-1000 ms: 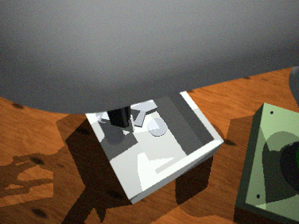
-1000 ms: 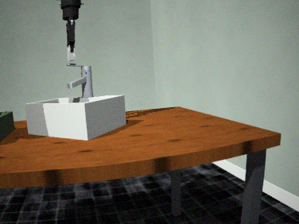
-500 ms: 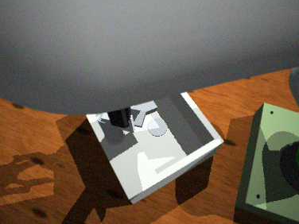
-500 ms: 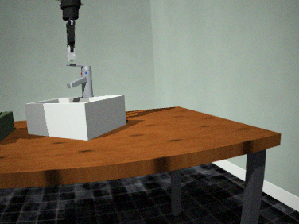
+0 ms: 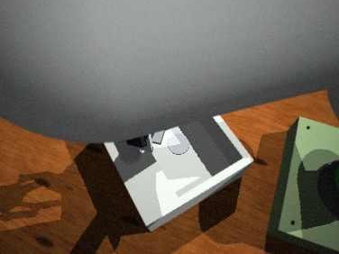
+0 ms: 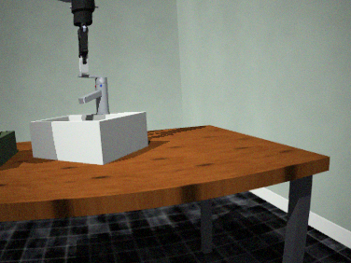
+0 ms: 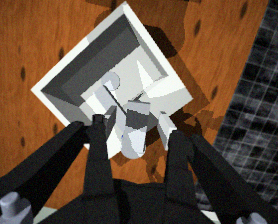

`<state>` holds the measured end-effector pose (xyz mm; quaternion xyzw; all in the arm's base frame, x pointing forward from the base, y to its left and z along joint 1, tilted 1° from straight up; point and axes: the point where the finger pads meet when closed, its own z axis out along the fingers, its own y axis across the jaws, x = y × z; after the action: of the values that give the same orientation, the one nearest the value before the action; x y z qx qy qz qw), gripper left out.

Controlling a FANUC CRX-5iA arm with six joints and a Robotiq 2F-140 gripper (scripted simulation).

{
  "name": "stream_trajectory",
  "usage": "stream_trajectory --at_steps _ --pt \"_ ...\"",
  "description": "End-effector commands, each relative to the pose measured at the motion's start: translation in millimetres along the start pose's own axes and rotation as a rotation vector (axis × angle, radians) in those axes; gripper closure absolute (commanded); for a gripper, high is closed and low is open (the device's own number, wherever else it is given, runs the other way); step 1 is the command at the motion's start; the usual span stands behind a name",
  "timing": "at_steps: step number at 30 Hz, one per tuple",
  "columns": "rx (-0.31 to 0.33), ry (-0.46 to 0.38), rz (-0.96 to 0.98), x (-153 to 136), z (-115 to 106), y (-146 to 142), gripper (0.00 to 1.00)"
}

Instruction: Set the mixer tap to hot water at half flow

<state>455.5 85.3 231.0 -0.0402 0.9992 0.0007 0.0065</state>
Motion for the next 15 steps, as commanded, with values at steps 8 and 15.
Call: stream_trajectory --at_steps 8,15 --pt "0.0 -0.001 0.0 -0.1 12.1 0.0 0.57" --pt "0.0 -0.001 0.0 -0.2 23.0 0.0 0.57"
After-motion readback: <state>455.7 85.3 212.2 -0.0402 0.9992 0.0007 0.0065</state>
